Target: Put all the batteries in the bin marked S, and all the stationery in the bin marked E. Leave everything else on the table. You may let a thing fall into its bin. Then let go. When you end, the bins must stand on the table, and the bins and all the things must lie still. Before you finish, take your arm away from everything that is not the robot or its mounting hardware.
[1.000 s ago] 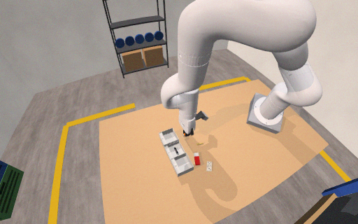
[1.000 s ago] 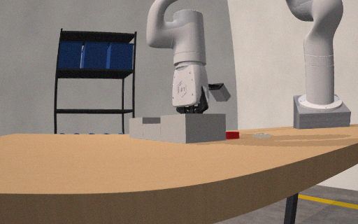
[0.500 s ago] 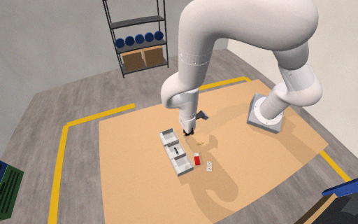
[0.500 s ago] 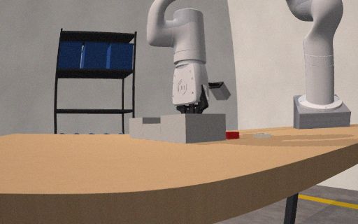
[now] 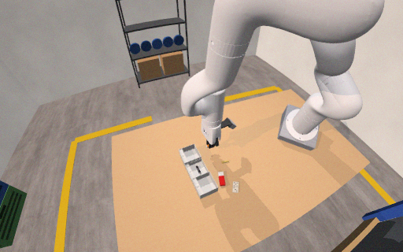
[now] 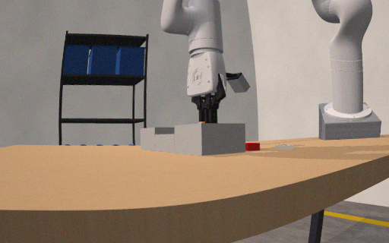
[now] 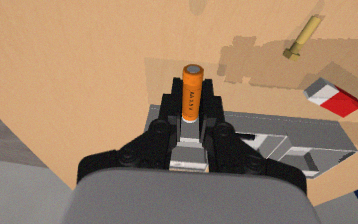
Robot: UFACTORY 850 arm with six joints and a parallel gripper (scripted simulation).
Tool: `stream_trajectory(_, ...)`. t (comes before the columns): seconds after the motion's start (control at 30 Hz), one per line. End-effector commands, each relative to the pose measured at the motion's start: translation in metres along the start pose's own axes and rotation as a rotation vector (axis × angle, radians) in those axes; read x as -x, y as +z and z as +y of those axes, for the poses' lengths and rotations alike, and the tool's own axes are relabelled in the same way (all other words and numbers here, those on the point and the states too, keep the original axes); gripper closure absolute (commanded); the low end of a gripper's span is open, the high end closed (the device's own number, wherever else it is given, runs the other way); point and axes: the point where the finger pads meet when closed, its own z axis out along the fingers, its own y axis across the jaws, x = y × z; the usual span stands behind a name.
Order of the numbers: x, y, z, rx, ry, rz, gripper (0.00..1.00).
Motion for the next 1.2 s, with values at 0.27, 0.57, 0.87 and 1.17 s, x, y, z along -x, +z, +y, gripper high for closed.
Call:
stream_trajectory(0.27, 0.001, -0.015, 0.0, 0.0, 0.0, 0.001, 1.0)
stream_trajectory(0.57, 0.001, -0.021, 0.0, 0.0, 0.0, 0.001, 1.0)
stream_trajectory(0.87, 0.03, -0.021, 0.021, 0.0, 0.0, 0.001, 1.0)
stream_trajectory(1.17, 0.065, -0.021, 0.045, 0.0, -0.209, 0.0, 1.0)
